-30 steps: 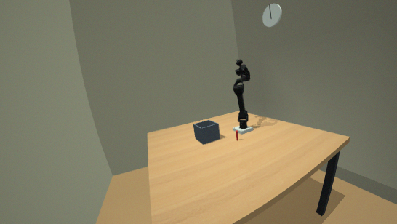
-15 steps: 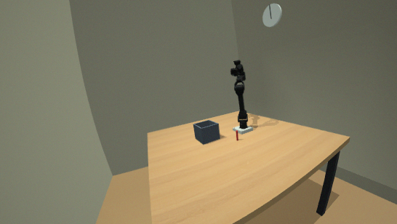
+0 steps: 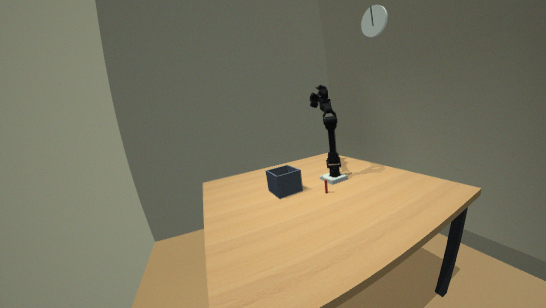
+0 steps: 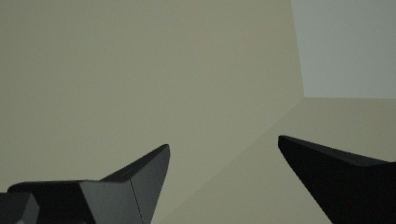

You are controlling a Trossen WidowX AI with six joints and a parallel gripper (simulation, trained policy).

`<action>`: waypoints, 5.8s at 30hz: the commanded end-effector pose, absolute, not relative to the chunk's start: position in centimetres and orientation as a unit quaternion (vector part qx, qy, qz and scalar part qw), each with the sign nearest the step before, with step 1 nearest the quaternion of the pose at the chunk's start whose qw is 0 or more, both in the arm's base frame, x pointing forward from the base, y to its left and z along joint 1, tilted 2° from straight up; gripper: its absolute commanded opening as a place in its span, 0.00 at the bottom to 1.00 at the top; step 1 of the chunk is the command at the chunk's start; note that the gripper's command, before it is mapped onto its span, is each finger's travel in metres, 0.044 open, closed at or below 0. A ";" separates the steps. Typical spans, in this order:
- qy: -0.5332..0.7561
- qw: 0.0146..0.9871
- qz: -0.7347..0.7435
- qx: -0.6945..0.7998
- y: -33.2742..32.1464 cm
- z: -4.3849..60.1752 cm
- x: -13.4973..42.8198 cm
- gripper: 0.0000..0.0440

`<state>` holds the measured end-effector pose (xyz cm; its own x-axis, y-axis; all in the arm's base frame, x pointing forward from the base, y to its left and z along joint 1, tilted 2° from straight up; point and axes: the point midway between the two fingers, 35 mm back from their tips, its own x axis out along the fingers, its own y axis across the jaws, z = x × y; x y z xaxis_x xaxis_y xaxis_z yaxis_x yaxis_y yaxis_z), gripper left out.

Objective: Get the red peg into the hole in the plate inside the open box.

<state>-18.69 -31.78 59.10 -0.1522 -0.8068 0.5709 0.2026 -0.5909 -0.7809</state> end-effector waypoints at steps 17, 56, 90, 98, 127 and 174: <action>0.081 0.574 -0.721 -0.379 -36.2 58.1 -10.3 1.00; -0.174 0.841 -0.501 0.105 -33.2 54.2 12.8 1.00; -0.075 0.810 -0.257 0.521 -19.6 46.0 28.5 1.00; -0.010 0.772 -0.222 0.596 -15.3 43.2 30.7 1.00; 0.307 0.604 -0.206 0.706 1.4 30.6 31.1 1.00; 0.619 0.469 -0.426 0.463 11.1 11.4 17.6 1.00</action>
